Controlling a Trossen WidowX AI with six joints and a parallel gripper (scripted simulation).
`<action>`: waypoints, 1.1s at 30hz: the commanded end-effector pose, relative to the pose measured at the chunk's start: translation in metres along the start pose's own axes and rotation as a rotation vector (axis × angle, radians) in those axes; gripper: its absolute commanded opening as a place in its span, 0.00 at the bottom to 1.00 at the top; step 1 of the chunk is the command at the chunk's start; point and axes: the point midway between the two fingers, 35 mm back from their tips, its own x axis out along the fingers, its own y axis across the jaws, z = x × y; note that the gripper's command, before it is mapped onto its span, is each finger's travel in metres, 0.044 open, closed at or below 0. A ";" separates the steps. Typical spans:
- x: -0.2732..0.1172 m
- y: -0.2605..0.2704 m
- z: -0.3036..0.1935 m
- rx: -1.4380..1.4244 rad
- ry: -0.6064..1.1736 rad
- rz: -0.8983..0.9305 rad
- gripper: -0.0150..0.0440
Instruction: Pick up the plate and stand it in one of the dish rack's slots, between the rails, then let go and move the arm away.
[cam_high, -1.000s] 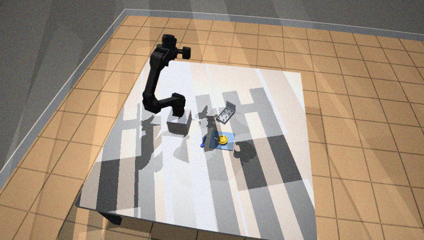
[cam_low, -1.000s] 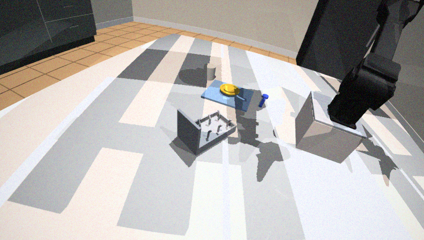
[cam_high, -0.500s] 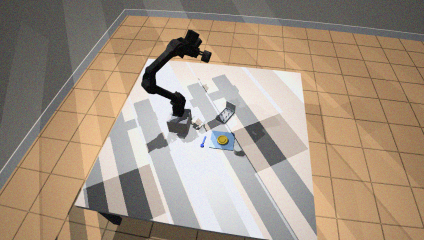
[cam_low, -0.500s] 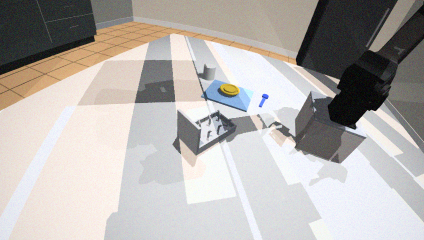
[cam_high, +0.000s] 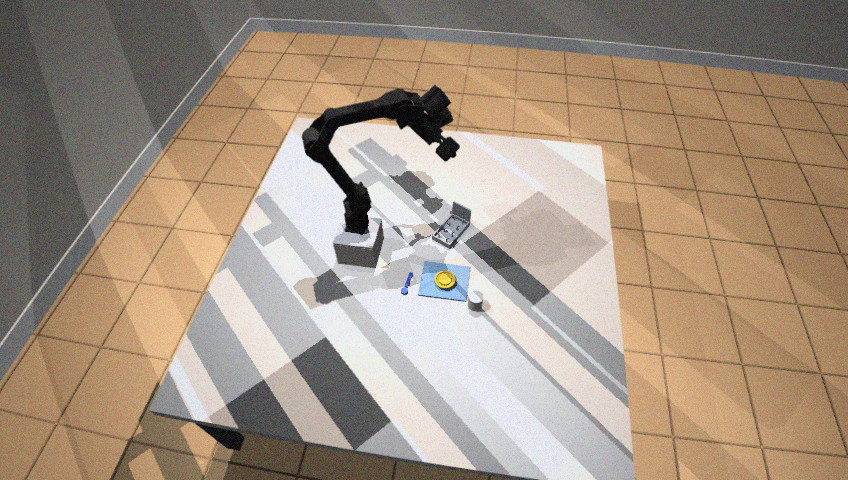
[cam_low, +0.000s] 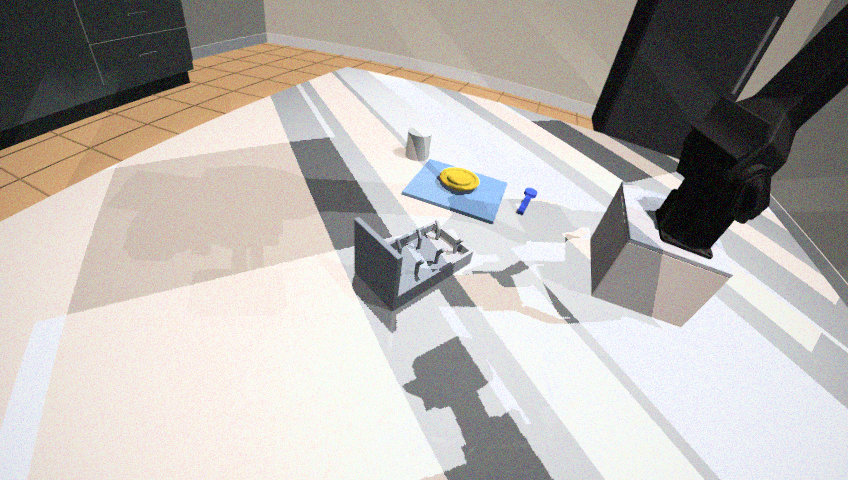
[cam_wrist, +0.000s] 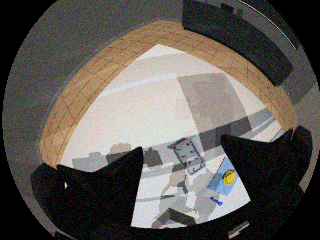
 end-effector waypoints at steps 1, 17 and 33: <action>0.030 -0.038 -0.016 0.099 0.090 -0.071 0.93; 0.100 -0.173 -0.141 0.457 0.422 -0.197 0.93; 0.123 -0.227 -0.255 0.661 0.595 -0.181 0.93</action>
